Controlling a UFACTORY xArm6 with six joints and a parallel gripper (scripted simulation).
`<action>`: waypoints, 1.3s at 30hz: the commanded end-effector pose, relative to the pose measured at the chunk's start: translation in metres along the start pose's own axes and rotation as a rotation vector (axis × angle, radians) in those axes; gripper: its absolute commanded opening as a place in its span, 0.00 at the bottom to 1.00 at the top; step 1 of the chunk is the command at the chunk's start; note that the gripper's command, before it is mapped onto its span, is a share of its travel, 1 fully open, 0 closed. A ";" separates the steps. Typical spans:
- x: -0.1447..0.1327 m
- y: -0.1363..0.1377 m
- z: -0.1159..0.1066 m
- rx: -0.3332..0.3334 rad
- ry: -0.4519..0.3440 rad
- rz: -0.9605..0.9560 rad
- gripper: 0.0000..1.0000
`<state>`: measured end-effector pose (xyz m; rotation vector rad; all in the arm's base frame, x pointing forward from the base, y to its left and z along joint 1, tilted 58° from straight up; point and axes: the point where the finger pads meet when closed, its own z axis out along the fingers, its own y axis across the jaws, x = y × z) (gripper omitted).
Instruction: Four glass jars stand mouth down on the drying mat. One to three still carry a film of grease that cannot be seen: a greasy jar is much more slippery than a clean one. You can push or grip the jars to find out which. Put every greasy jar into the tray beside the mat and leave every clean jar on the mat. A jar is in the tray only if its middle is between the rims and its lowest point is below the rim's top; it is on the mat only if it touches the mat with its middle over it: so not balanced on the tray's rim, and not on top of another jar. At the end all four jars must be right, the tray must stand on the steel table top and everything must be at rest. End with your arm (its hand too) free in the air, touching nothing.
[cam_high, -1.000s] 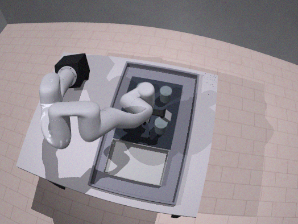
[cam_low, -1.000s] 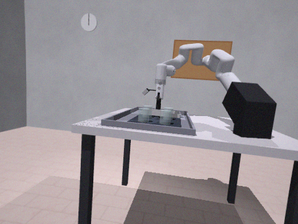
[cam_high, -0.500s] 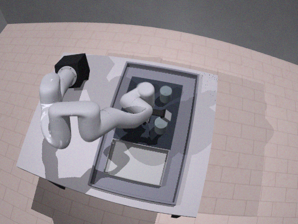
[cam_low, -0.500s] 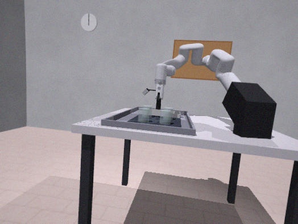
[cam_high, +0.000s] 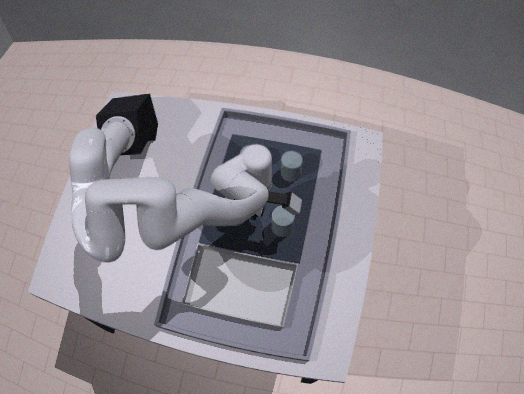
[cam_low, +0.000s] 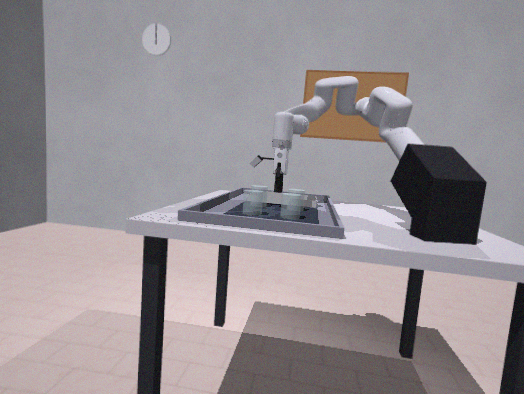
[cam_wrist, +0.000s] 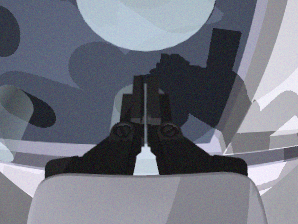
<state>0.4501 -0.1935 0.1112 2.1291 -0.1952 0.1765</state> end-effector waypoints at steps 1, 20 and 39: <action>0.001 0.000 -0.001 0.001 0.003 0.001 0.00; 0.001 0.000 -0.001 0.001 0.003 0.001 0.00; 0.001 0.000 -0.070 0.001 0.003 0.001 0.00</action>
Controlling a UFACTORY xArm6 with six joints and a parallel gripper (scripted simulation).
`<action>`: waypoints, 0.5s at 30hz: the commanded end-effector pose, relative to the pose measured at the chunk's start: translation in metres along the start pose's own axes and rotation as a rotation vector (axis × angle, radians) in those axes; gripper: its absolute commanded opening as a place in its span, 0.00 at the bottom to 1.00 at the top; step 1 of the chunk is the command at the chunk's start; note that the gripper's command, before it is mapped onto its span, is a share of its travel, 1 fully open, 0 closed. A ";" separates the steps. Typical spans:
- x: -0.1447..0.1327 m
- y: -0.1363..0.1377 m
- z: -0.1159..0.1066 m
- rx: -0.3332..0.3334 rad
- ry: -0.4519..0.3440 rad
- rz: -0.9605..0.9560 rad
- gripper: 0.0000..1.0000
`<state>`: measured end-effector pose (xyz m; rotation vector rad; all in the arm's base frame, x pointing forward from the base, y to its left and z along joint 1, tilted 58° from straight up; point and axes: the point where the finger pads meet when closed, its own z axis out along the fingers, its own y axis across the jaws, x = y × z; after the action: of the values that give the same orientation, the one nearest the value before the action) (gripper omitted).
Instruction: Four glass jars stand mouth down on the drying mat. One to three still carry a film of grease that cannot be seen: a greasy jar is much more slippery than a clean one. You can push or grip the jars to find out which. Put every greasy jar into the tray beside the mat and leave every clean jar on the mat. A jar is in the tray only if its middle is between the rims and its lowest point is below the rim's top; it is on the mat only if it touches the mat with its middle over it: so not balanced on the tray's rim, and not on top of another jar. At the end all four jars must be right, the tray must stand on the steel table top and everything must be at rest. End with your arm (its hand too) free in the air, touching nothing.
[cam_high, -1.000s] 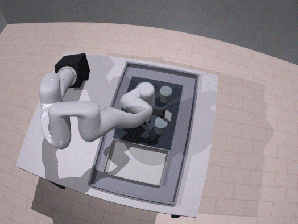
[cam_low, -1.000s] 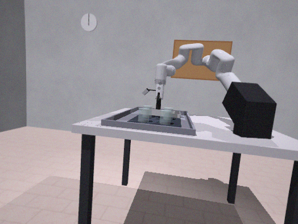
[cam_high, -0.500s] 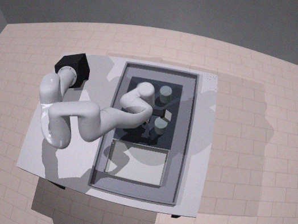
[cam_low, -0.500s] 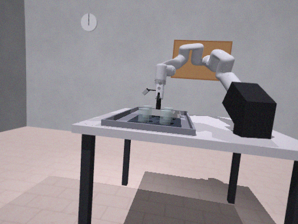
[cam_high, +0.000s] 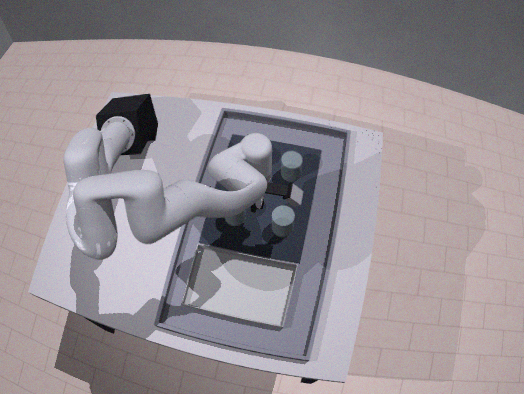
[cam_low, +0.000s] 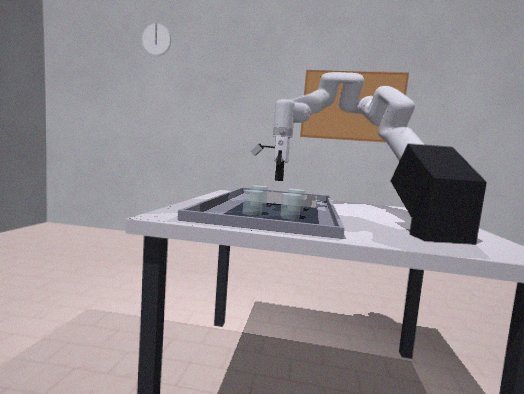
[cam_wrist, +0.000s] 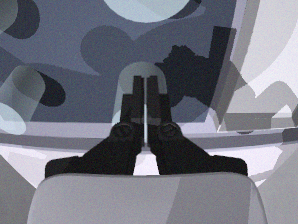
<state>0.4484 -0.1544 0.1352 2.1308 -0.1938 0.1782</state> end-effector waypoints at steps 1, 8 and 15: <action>0.000 0.001 -0.032 -0.001 0.001 0.001 0.00; 0.000 -0.031 -0.032 -0.001 0.001 0.001 0.00; 0.001 -0.080 -0.031 -0.001 0.001 0.001 0.00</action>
<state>0.4572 -0.0990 0.1059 2.1301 -0.1950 0.1781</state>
